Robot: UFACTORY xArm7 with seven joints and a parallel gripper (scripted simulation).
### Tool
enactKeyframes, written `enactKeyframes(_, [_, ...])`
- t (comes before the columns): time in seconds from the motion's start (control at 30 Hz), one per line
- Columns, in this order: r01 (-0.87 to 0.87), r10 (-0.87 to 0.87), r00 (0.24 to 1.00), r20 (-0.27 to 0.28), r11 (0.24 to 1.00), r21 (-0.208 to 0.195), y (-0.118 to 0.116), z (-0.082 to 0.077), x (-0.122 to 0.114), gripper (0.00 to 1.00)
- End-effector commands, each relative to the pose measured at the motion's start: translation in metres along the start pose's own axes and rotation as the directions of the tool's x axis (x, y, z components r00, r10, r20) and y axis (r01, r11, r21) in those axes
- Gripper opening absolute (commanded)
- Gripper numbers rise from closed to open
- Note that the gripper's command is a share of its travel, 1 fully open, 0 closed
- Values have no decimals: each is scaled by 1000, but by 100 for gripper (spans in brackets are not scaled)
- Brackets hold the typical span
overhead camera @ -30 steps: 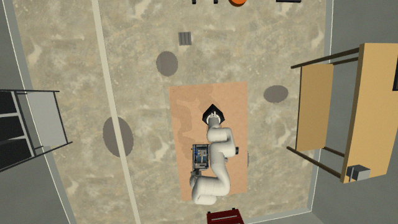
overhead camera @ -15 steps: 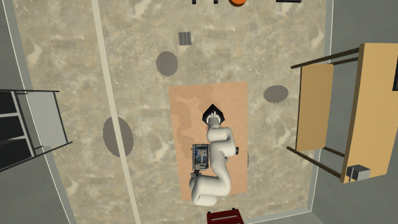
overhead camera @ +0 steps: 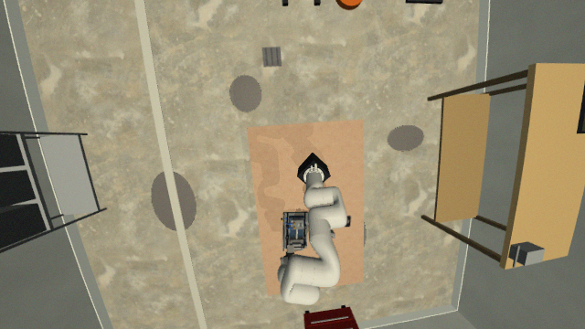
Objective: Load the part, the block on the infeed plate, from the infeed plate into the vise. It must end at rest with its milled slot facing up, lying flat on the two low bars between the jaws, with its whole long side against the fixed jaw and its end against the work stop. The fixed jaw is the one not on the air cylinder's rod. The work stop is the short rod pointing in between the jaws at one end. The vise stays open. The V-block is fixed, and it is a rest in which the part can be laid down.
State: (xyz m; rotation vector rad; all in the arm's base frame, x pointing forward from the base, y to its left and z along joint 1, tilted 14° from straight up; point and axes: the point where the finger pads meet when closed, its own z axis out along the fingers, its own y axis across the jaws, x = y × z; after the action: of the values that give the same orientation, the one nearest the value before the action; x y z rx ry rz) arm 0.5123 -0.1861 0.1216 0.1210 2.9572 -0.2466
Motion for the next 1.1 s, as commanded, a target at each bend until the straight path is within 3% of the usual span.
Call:
enactKeyframes(0.0, [0, 0, 1000, 5, 1000, 1, 0, -7, -2, 0])
enactKeyframes(1.07, [0, 0, 1000, 5, 1000, 1, 0, -10, -2, 0])
